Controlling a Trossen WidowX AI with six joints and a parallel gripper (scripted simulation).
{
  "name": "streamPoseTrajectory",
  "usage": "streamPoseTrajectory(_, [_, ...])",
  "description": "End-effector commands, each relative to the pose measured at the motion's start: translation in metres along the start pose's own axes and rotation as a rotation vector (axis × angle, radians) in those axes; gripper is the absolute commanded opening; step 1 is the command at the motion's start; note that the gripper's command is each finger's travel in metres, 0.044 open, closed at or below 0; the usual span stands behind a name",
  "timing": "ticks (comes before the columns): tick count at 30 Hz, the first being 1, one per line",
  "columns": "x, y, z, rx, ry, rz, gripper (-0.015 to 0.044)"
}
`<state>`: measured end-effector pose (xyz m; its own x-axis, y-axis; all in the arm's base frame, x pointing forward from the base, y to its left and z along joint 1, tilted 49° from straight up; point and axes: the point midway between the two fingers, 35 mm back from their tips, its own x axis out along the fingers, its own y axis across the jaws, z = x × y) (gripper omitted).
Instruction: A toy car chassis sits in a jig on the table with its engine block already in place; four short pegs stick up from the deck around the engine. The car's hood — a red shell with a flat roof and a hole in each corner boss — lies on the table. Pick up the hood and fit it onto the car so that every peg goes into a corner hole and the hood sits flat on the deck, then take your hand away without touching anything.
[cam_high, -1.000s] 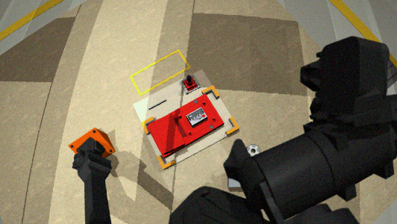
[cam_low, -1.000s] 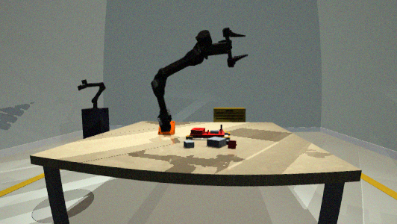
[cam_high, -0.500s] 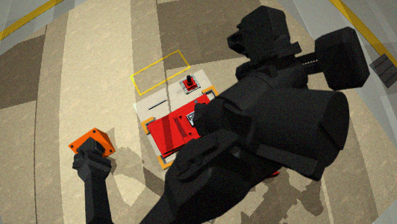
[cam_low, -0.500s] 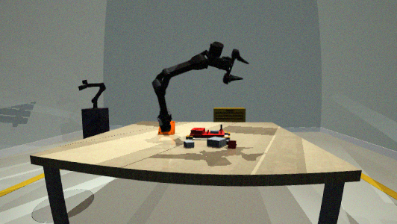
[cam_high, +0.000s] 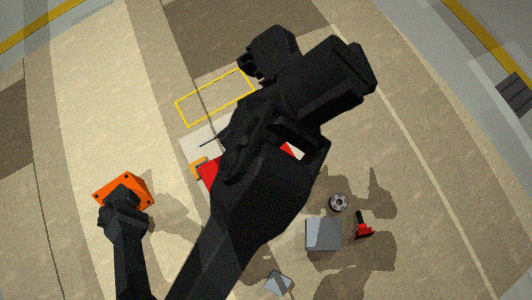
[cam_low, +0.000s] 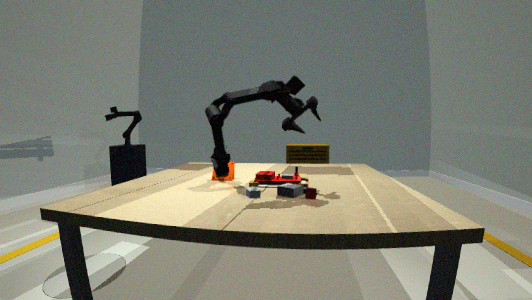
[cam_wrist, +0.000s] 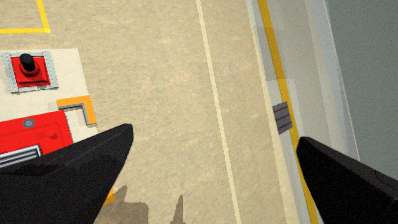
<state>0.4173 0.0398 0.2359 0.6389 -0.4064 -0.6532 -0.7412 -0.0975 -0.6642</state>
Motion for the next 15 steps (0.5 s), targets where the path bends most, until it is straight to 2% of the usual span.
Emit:
streamPoseTrajectory(1, [0.009,0.038,0.000,-0.006,0.041,0.126,0.0440])
streamPoseTrajectory(8, [0.011,0.107,-0.009,-0.020,0.149,0.351,0.0440])
streamPoseTrajectory(15, [-0.003,0.171,-0.029,-0.053,0.305,0.556,0.0440])
